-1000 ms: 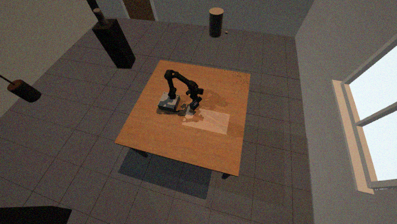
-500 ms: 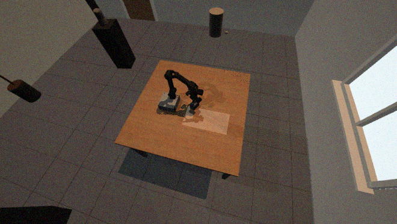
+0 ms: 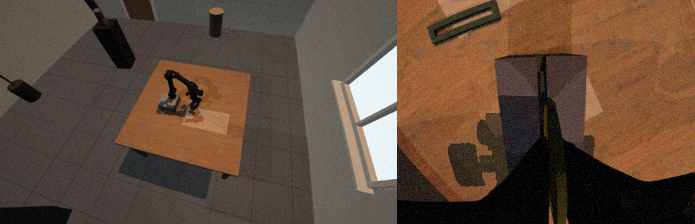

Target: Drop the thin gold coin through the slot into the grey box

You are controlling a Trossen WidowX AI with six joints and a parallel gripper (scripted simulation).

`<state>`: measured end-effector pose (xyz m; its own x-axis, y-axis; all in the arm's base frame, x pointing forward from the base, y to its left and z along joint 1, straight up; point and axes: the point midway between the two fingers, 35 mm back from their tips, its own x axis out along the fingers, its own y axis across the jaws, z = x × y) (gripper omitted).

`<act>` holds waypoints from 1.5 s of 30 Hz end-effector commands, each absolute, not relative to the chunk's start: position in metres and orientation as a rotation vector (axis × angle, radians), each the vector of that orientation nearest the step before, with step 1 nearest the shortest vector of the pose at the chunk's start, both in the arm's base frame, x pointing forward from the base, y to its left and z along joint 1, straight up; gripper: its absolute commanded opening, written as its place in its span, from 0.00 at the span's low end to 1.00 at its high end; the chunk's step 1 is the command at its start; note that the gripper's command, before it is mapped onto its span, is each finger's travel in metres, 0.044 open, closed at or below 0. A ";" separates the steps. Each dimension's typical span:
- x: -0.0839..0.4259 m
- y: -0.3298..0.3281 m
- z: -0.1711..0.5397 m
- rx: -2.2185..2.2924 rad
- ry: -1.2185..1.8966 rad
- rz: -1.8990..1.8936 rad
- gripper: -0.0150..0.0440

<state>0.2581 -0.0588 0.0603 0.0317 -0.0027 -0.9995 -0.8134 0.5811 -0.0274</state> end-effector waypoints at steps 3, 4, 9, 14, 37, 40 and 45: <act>0.258 -0.058 0.060 -0.752 1.413 0.725 0.25; 0.258 -0.058 0.060 -0.752 1.413 0.725 0.25; 0.258 -0.058 0.060 -0.752 1.413 0.725 0.25; 0.258 -0.058 0.057 -0.750 1.414 0.723 0.25; 0.258 -0.058 0.047 -0.750 1.414 0.723 0.25; 0.258 -0.058 0.046 -0.750 1.414 0.723 0.25; 0.258 -0.058 0.044 -0.750 1.414 0.723 0.25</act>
<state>0.2589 -0.0585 0.0465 0.0353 -0.0034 -0.9994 -0.8138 0.5804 -0.0307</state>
